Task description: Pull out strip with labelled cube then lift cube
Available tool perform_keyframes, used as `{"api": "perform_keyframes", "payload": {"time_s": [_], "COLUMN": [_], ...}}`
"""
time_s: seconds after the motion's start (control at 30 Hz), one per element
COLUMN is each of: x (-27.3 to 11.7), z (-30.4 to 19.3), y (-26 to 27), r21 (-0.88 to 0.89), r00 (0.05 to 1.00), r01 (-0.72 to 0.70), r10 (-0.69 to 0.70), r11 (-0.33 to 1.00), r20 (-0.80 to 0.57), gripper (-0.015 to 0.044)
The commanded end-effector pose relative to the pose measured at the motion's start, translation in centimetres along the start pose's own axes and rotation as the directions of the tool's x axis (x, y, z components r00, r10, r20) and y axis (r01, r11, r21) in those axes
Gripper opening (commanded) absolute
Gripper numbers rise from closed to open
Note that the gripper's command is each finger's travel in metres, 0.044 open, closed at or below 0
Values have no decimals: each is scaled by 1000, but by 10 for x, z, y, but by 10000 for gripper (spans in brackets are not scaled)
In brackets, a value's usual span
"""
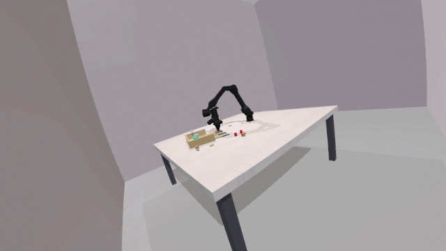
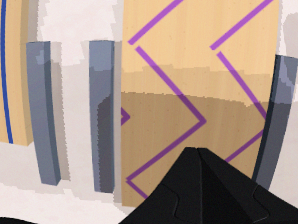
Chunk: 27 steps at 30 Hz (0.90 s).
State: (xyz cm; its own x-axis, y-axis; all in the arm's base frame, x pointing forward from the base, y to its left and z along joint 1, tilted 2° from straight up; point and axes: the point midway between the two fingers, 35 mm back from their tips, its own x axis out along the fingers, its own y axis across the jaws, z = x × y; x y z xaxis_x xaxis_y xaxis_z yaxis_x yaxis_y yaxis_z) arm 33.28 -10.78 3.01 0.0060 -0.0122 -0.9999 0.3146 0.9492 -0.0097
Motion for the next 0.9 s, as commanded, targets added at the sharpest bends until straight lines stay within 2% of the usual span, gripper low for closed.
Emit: {"api": "perform_keyframes", "payload": {"time_s": [0.0,0.87], "x": [4,4], "z": [-13,-51], "y": [1,1], "r21": [6,6], "r00": [1000,1000], "r01": [-5,-5], "r10": [5,5], "r11": [1000,1000], "r20": [-22,-25], "gripper": [0,0]}}
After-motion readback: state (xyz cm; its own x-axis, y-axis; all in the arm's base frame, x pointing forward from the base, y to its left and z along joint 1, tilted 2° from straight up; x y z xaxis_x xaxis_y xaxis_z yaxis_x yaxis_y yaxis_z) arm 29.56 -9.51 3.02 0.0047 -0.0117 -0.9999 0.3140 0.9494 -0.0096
